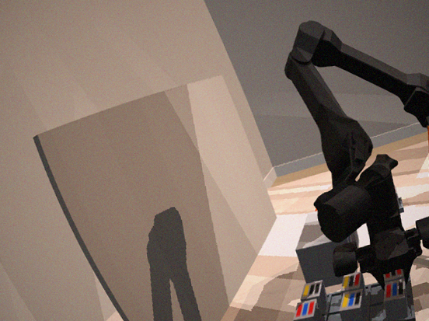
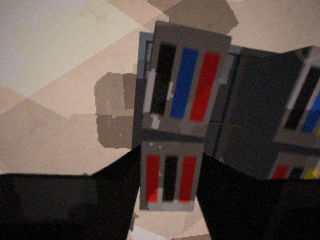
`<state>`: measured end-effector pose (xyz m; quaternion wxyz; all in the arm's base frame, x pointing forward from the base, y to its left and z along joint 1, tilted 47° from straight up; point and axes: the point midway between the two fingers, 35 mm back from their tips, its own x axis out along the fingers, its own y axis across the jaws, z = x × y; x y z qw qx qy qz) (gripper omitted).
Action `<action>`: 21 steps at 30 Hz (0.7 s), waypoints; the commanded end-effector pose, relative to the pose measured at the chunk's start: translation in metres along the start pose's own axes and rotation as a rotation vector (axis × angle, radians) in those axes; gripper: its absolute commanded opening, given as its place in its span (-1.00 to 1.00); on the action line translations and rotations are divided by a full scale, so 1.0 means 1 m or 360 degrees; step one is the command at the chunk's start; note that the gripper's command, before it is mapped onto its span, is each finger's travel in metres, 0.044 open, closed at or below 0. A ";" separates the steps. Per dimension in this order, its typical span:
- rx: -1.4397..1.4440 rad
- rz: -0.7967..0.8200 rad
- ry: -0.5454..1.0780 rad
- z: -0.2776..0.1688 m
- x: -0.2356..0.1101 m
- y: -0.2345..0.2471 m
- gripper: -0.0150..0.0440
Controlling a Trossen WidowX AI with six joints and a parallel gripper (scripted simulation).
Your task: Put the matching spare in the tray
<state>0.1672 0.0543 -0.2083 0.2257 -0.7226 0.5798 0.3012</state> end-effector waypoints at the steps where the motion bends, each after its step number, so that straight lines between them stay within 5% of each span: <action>1: 0.0000 -0.0003 0.0002 0.000 0.000 0.000 -0.49; 7: 0.0000 -0.0004 0.0001 0.000 -0.004 -0.001 -0.49; 21: -0.0010 -0.0005 0.0001 0.002 -0.080 0.000 -0.49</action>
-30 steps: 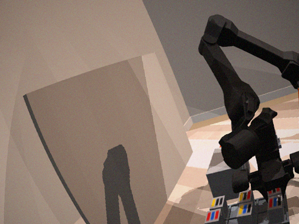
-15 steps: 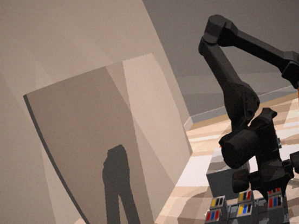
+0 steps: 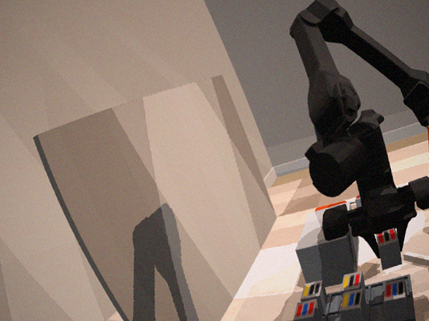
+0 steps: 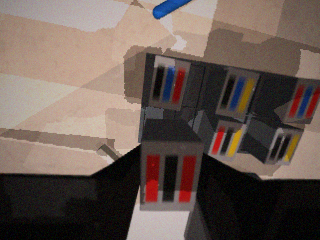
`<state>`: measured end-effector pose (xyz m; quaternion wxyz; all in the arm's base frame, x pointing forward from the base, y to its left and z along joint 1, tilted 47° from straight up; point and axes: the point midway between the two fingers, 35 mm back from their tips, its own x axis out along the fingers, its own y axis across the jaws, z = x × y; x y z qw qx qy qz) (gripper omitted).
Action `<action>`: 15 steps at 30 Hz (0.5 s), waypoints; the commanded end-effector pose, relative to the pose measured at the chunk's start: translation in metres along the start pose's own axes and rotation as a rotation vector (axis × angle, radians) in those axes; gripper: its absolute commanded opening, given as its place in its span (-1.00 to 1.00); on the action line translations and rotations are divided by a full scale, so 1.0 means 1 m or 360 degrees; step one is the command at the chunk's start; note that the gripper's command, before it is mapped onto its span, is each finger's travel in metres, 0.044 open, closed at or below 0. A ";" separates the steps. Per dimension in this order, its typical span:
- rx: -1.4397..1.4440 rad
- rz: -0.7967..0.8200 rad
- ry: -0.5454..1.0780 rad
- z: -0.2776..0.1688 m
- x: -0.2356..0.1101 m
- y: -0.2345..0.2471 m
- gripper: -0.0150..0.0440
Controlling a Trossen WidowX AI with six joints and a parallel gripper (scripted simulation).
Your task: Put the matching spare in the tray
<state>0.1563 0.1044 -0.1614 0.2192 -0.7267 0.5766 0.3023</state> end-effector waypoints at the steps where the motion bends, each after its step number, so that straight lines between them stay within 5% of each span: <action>1: 0.0013 0.0003 -0.0009 -0.001 -0.011 0.000 -0.49; 9: 0.0001 0.0006 0.0005 -0.001 -0.008 0.001 -0.49; 15: 0.0006 0.0004 -0.0010 0.006 -0.049 -0.002 -0.49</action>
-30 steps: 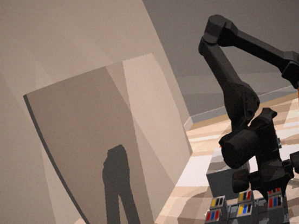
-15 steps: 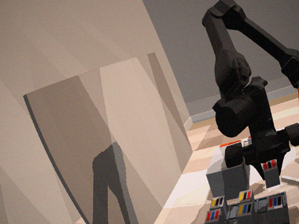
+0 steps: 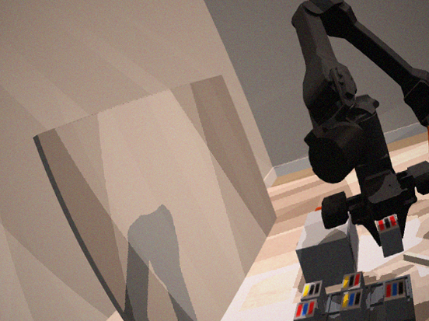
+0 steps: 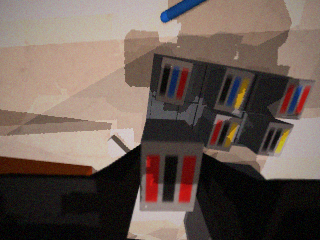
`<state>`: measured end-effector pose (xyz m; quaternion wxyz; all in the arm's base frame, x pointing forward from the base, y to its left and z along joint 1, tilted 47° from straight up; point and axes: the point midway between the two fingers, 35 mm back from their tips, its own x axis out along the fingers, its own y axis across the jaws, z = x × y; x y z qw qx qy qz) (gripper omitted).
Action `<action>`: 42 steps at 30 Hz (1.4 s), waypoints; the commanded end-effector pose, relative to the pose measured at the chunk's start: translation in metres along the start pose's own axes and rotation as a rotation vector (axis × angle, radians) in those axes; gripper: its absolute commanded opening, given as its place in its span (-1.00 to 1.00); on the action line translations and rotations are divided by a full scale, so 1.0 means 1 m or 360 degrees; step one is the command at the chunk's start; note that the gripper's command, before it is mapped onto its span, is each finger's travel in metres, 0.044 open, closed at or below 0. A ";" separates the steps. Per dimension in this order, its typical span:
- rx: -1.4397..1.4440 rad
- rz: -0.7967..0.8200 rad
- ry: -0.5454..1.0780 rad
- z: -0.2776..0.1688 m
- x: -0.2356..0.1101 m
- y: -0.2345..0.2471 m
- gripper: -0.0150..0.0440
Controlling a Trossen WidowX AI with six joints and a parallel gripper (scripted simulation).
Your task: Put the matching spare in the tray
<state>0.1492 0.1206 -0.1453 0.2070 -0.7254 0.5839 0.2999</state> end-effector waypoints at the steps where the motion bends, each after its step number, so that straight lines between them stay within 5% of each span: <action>1: 0.0023 -0.0025 -0.0044 0.006 -0.033 -0.004 -0.49; 18: -0.0001 -0.0026 -0.0128 -0.019 -0.074 -0.041 -0.49; 42: 0.0000 -0.0074 -0.0218 -0.162 -0.080 -0.139 -0.49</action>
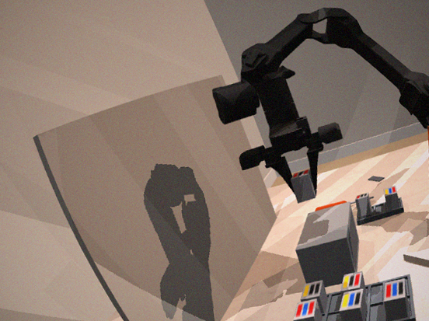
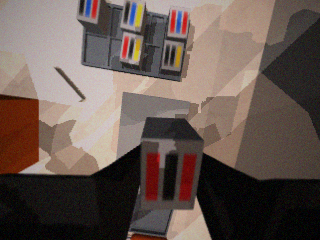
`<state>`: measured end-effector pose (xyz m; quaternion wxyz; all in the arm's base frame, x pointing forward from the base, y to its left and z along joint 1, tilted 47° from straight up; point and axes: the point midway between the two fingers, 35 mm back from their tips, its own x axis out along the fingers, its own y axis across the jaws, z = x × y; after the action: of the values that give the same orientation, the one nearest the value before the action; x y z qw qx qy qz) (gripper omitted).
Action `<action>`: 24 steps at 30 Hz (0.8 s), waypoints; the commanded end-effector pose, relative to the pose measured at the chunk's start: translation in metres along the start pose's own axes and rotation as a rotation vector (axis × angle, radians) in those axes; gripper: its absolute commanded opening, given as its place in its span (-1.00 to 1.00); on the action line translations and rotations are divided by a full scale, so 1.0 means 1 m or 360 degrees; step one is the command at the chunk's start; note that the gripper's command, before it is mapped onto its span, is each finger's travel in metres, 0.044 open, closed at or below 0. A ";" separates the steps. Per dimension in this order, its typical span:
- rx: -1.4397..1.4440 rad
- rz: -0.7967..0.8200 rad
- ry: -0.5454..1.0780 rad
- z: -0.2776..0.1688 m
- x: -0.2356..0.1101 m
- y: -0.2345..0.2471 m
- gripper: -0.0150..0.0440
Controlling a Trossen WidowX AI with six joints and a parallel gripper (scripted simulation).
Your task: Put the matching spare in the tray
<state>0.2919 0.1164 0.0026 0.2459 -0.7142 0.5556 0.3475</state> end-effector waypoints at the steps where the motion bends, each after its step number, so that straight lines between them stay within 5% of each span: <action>1: 0.0022 -0.0025 -0.0008 -0.030 -0.006 -0.010 -0.49; 24: 0.0057 0.0004 0.0168 -0.219 -0.009 -0.007 -0.49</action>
<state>0.3464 -0.0196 0.1269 0.2335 -0.7209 0.5732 0.3119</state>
